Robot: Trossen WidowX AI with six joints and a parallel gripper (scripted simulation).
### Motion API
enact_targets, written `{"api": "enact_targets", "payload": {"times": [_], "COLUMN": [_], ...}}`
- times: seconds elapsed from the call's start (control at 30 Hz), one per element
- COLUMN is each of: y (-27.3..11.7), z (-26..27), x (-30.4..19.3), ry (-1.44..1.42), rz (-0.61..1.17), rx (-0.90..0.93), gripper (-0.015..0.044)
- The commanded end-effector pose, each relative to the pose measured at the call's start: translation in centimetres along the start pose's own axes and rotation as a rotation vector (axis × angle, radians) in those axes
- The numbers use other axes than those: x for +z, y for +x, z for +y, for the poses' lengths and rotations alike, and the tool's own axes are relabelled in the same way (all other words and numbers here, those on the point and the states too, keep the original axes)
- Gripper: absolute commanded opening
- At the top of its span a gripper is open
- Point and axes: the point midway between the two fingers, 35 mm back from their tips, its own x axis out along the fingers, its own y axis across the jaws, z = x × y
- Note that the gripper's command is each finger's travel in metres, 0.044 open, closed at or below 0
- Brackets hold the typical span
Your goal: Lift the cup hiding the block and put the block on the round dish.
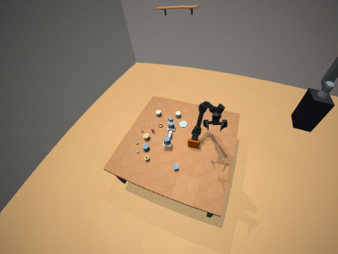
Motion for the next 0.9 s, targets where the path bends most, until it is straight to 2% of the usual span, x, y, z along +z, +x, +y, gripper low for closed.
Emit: {"api": "enact_targets", "payload": {"times": [0.0, 0.4, 0.87], "y": [0.0, -2.6, -10.0], "z": [-4.9, -18.5, -31.1], "x": [-0.5, -3.1, -8.4], "ry": [0.037, 0.139, 0.244], "rz": [0.035, 0.14, 0.289], "rx": [-0.134, -0.513, -0.938], "gripper": [0.044, 0.044, 0.044]}}
